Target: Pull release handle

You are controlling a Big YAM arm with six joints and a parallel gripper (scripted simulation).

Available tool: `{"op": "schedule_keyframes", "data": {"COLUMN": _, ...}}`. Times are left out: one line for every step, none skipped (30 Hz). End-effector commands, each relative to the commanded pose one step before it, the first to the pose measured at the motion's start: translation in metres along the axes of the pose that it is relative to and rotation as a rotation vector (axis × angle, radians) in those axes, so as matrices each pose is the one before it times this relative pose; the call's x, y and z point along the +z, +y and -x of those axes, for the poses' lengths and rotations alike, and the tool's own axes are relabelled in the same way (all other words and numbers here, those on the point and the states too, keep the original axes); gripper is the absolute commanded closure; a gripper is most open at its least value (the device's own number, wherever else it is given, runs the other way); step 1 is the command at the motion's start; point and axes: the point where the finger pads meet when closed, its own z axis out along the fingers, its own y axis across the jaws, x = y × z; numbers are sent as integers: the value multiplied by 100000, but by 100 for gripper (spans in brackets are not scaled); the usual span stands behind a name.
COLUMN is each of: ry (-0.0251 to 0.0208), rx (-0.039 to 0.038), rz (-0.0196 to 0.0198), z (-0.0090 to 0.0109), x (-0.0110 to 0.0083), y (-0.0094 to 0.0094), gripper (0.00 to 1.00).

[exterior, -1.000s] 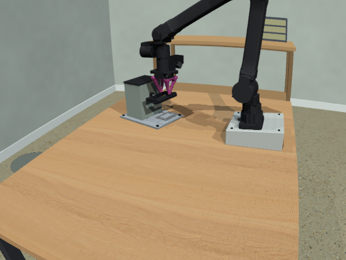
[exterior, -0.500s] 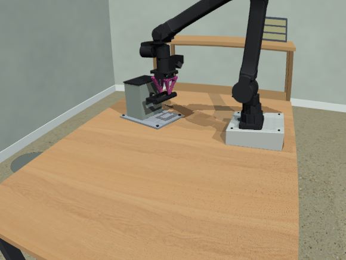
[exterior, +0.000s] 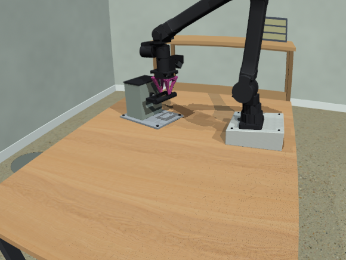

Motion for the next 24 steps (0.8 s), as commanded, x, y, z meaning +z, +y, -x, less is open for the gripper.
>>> {"op": "schedule_keyframes", "data": {"ry": 994, "rx": 135, "rz": 6589, "z": -719, "x": -1780, "y": 2538, "gripper": 52}}
{"op": "schedule_keyframes", "data": {"ry": -9, "rx": -45, "rz": -89, "z": 16, "x": 19, "y": -23, "gripper": 52}}
{"op": "schedule_keyframes", "data": {"ry": -9, "rx": -45, "rz": -89, "z": 16, "x": 19, "y": -23, "gripper": 52}}
{"op": "schedule_keyframes", "data": {"ry": -9, "rx": -45, "rz": -89, "z": 16, "x": 19, "y": -23, "gripper": 52}}
{"op": "schedule_keyframes", "data": {"ry": -9, "rx": -45, "rz": -89, "z": 16, "x": 19, "y": -23, "gripper": 52}}
{"op": "schedule_keyframes", "data": {"ry": -9, "rx": -45, "rz": -89, "z": 16, "x": 19, "y": -23, "gripper": 52}}
{"op": "schedule_keyframes", "data": {"ry": -9, "rx": -45, "rz": -89, "z": 16, "x": 19, "y": -23, "gripper": 52}}
{"op": "schedule_keyframes", "data": {"ry": -9, "rx": -45, "rz": -89, "z": 16, "x": 19, "y": -23, "gripper": 52}}
{"op": "schedule_keyframes", "data": {"ry": 0, "rx": 0, "rz": 0, "z": 0, "x": 0, "y": 0, "gripper": 52}}
{"op": "schedule_keyframes", "data": {"ry": 0, "rx": 0, "rz": 0, "z": 0, "x": 0, "y": 0, "gripper": 52}}
{"op": "schedule_keyframes", "data": {"ry": -9, "rx": -45, "rz": -89, "z": 16, "x": 19, "y": -23, "gripper": 52}}
{"op": "schedule_keyframes", "data": {"ry": -9, "rx": -45, "rz": -89, "z": 16, "x": 19, "y": -23, "gripper": 52}}
{"op": "schedule_keyframes", "data": {"ry": 80, "rx": 403, "rz": 803, "z": -137, "x": -174, "y": 200, "gripper": 52}}
{"op": "schedule_keyframes", "data": {"ry": 0, "rx": 0, "rz": 0, "z": 3, "x": 0, "y": -4, "gripper": 52}}
{"op": "schedule_keyframes", "data": {"ry": 0, "rx": 0, "rz": 0, "z": 2, "x": 0, "y": -2, "gripper": 52}}
{"op": "schedule_keyframes", "data": {"ry": 0, "rx": 0, "rz": 0, "z": 1, "x": 0, "y": -1, "gripper": 52}}
{"op": "schedule_keyframes", "data": {"ry": 0, "rx": 0, "rz": 0, "z": 0, "x": 0, "y": 0, "gripper": 52}}
{"op": "schedule_keyframes", "data": {"ry": 0, "rx": 0, "rz": 0, "z": 0, "x": 0, "y": 0, "gripper": 52}}
{"op": "schedule_keyframes", "data": {"ry": 0, "rx": 0, "rz": 0, "z": 0, "x": 0, "y": 0, "gripper": 52}}
{"op": "schedule_keyframes", "data": {"ry": 0, "rx": 0, "rz": 0, "z": 0, "x": 0, "y": 0, "gripper": 52}}
{"op": "schedule_keyframes", "data": {"ry": 0, "rx": 0, "rz": 0, "z": 0, "x": 0, "y": 0, "gripper": 52}}
{"op": "schedule_keyframes", "data": {"ry": 0, "rx": 0, "rz": 0, "z": 0, "x": 0, "y": 0, "gripper": 52}}
{"op": "schedule_keyframes", "data": {"ry": 0, "rx": 0, "rz": 0, "z": 0, "x": 0, "y": 0, "gripper": 52}}
{"op": "schedule_keyframes", "data": {"ry": 0, "rx": 0, "rz": 0, "z": 0, "x": 0, "y": 0, "gripper": 52}}
